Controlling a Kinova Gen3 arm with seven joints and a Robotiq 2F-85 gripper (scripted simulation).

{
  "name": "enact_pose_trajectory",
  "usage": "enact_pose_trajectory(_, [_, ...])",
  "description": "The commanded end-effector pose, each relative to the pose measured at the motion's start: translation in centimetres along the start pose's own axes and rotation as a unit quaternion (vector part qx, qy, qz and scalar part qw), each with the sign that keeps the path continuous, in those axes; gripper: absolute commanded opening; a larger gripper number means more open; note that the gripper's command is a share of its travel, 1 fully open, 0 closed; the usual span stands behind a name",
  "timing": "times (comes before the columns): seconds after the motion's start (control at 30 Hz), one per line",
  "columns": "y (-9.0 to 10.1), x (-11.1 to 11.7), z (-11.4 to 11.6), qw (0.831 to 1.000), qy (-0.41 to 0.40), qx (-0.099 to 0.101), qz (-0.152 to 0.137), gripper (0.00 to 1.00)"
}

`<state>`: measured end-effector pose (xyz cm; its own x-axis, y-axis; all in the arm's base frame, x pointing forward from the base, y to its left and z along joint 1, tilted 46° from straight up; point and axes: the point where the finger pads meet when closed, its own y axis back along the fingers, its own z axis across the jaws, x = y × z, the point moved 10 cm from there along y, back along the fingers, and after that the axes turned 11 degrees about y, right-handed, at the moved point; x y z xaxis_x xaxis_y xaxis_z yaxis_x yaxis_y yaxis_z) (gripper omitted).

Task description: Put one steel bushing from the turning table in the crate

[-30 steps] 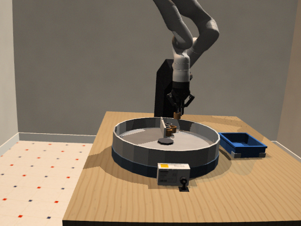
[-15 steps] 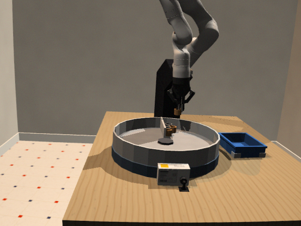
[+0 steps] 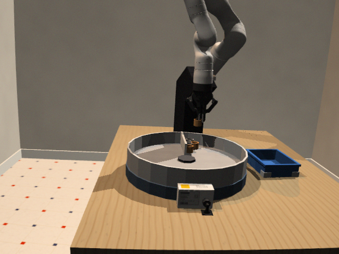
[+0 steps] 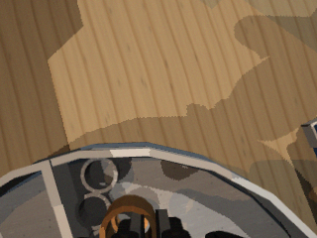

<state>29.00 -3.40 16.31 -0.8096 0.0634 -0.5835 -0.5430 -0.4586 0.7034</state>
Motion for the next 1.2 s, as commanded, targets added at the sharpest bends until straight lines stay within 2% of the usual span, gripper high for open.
enact_pose_trajectory(0.0, [0.08,0.37,0.23,1.0,-0.001,0.012,-0.014,0.0])
enact_pose_trajectory(0.43, [0.1,0.46,0.28,1.0,-0.001,0.016,-0.017,0.0])
enact_pose_trajectory(0.47, [0.11,0.12,0.0,1.0,-0.001,0.004,-0.003,0.0])
enact_pose_trajectory(0.6, [0.1,0.46,0.28,1.0,-0.001,0.016,-0.017,0.0])
enact_pose_trajectory(1.0, [0.1,0.46,0.28,1.0,-0.001,0.016,-0.017,0.0])
enact_pose_trajectory(1.03, [0.11,0.12,0.0,1.0,-0.001,0.004,-0.003,0.0])
enact_pose_trajectory(1.17, [0.1,0.46,0.28,1.0,-0.001,0.016,-0.017,0.0])
